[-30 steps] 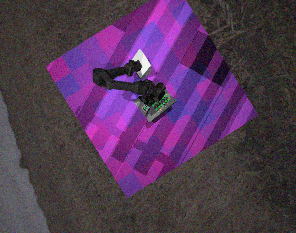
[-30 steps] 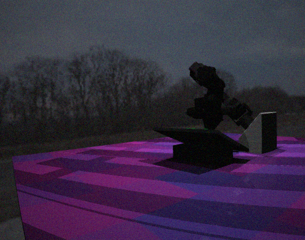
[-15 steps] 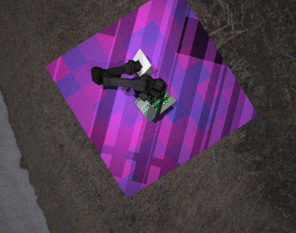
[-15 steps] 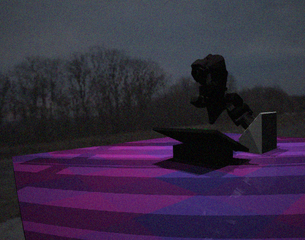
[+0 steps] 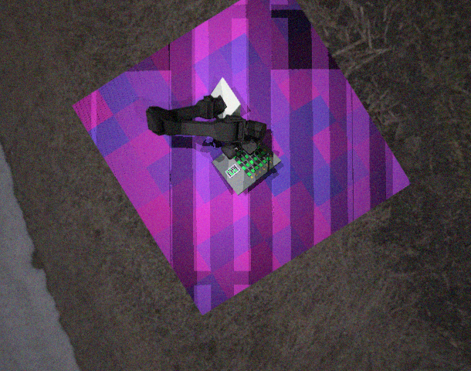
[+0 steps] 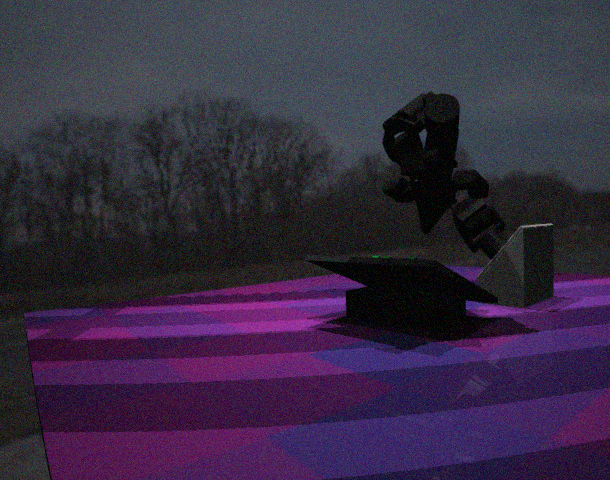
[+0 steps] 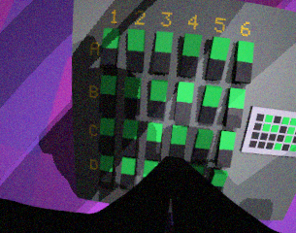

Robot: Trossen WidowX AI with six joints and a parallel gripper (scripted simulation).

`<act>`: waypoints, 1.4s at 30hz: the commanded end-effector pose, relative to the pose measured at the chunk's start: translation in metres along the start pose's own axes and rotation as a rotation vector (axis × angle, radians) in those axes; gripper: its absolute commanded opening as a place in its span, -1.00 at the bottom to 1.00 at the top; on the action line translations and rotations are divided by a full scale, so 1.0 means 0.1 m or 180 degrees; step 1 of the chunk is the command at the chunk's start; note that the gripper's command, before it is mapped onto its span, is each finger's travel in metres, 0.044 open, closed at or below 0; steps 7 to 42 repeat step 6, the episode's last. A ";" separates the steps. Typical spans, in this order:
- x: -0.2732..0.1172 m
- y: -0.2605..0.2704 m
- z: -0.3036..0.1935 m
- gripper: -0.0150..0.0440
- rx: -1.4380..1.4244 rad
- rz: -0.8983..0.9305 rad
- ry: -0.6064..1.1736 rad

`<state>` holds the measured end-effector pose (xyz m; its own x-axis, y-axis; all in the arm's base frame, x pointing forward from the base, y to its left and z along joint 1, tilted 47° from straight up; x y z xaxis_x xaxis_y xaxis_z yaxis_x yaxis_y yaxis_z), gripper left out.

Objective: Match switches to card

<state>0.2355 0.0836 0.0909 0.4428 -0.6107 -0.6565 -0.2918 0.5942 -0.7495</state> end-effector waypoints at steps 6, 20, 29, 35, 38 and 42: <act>-0.01 0.02 0.02 -0.49 0.0006 0.0009 0.0010; -0.01 0.02 0.02 -0.49 0.0006 0.0009 0.0010; -0.01 0.02 0.02 -0.49 0.0006 0.0009 0.0010; -0.01 0.02 0.02 -0.49 0.0006 0.0009 0.0010; -0.01 0.02 0.02 -0.49 0.0006 0.0009 0.0010; -0.01 0.02 0.02 -0.49 0.0006 0.0009 0.0010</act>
Point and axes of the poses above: the point midway between the two fingers, 35 mm back from their tips, its own x axis out along the fingers, its own y axis across the jaws, z = x × y, the point moved 1 cm from there along -x, back along the fingers, and after that the axes turned 10 degrees about -x, right-handed, at the moved point
